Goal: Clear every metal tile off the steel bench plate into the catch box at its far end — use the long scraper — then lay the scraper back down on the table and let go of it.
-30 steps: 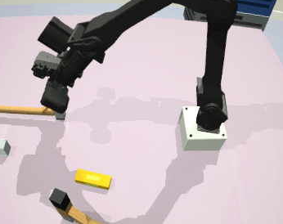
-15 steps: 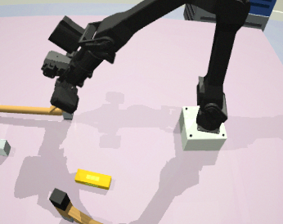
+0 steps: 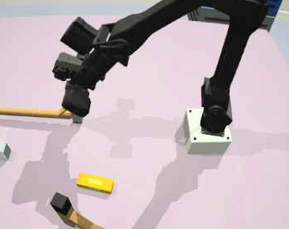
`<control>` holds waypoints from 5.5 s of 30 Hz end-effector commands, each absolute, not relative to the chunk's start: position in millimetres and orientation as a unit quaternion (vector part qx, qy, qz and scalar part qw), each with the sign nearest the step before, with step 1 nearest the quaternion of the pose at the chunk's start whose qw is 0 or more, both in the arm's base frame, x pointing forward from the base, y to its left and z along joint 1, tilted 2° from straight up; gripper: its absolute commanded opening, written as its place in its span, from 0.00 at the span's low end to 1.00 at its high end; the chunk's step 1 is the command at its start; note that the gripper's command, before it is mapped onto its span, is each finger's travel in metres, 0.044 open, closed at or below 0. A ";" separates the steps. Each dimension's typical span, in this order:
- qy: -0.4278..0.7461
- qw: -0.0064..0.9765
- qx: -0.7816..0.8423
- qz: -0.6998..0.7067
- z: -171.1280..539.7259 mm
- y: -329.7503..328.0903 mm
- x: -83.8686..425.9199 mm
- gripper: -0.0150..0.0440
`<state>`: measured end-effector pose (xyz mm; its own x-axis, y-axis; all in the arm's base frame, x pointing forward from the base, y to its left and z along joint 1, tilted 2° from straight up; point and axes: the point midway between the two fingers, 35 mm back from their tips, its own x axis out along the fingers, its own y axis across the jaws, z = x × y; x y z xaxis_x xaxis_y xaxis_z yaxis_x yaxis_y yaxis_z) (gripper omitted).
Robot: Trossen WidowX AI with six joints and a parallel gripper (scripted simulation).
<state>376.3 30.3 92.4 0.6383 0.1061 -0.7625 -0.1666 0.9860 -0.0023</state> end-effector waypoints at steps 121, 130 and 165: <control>0.062 0.991 -0.018 0.116 375.0 11.0 218.1 1.00; 0.062 0.991 -0.018 0.116 375.0 11.0 218.1 1.00; 0.222 0.970 0.008 0.096 266.5 4.7 279.9 1.00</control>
<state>273.7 4.7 283.1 0.9007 0.1979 -0.3868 -0.1916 0.9799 0.0551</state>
